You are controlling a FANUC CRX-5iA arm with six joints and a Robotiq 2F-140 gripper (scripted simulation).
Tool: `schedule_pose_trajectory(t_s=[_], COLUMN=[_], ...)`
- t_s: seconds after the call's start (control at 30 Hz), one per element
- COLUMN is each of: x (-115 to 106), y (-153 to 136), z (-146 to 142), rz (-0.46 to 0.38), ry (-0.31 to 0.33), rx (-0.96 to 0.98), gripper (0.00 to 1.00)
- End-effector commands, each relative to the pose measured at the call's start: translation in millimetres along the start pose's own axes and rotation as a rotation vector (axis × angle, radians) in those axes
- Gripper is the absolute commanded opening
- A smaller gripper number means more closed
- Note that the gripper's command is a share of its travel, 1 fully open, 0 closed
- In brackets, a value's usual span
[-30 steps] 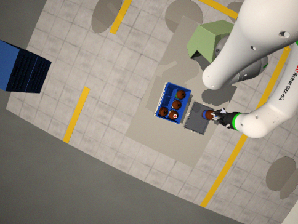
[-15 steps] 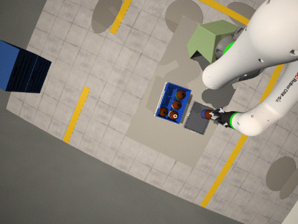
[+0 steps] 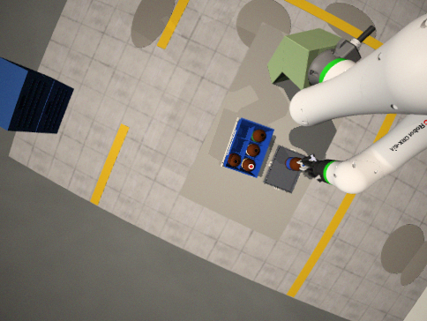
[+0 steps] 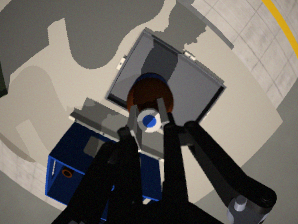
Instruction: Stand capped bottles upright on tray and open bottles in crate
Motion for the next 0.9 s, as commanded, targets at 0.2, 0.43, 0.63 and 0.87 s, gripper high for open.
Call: schedule_pose_trajectory(t_s=[0.2, 0.43, 0.63, 0.87], x=[13, 27, 32, 38], y=[2, 4, 4, 2], z=[0, 0, 0, 0], rz=[0.0, 0.0, 0.002, 0.001], ry=[0.0, 0.0, 0.0, 0.0], rx=[0.0, 0.0, 0.0, 0.0], gripper=[0.0, 0.0, 0.0, 0.0])
Point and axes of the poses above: the point where the finger pads meet when closed, its own x axis out along the fingers, its own z axis across the jaws, y = z × x, the point moved 8 cm from there along -x, back along the fingers, and after that the axes turned 6 degrees about x, right-handed, at the moved point
